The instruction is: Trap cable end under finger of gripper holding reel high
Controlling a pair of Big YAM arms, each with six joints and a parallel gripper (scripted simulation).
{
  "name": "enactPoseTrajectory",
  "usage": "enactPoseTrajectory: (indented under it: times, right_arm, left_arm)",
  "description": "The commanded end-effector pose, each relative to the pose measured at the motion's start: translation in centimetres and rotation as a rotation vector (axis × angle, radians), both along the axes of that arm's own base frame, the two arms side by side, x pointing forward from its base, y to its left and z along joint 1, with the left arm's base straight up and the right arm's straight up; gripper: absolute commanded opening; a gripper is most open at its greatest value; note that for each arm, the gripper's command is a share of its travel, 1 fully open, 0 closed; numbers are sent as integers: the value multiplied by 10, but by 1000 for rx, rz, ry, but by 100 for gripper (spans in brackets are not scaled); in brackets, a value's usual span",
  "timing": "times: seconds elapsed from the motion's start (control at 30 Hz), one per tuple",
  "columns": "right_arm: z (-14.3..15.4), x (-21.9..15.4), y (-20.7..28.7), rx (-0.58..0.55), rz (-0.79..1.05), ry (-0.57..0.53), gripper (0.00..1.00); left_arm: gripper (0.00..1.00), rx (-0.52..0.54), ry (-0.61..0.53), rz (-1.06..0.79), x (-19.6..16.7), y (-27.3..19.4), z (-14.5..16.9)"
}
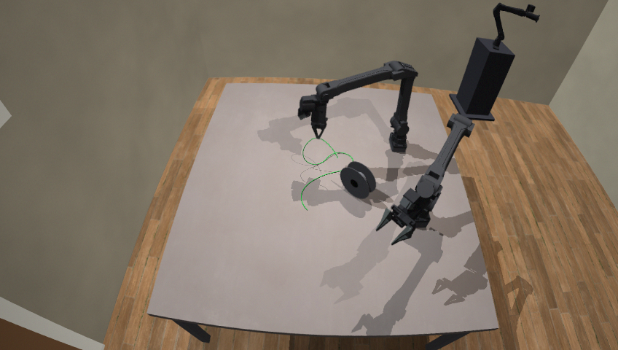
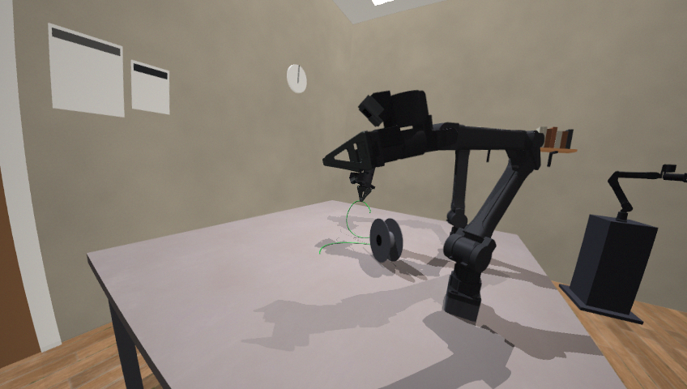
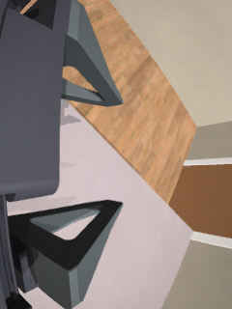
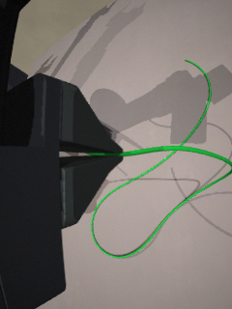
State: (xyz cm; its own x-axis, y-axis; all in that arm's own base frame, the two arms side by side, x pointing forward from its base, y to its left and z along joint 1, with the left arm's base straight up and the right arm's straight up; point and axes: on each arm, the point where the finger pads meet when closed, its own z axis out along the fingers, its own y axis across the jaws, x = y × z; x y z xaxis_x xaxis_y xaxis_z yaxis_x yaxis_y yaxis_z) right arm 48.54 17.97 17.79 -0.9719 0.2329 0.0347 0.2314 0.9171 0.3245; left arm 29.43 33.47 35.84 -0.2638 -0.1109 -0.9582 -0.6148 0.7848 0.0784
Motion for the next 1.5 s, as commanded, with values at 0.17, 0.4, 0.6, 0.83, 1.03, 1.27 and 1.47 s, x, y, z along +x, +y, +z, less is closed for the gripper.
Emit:
enactPoseTrajectory:
  times: [0.17,0.4,0.6,0.83,1.03,1.27,1.47]
  right_arm:
    - [26,19,12,18,12,-77,0]
    - [26,19,12,18,12,-77,0]
    - [26,19,12,18,12,-77,0]
    - [26,19,12,18,12,-77,0]
    - [26,19,12,18,12,-77,0]
    - [26,19,12,18,12,-77,0]
    - [26,19,12,18,12,-77,0]
  left_arm:
    - [75,-6,68,-303,47,-100,-31]
    - [75,-32,126,-585,65,-195,-69]
    - [75,-50,163,-739,64,-247,-95]
    - [75,-54,200,-978,52,-323,-118]
    - [75,-60,222,-1095,39,-358,-133]
    - [75,-62,246,-1257,17,-402,-149]
    - [75,-66,264,-1349,2,-426,-161]
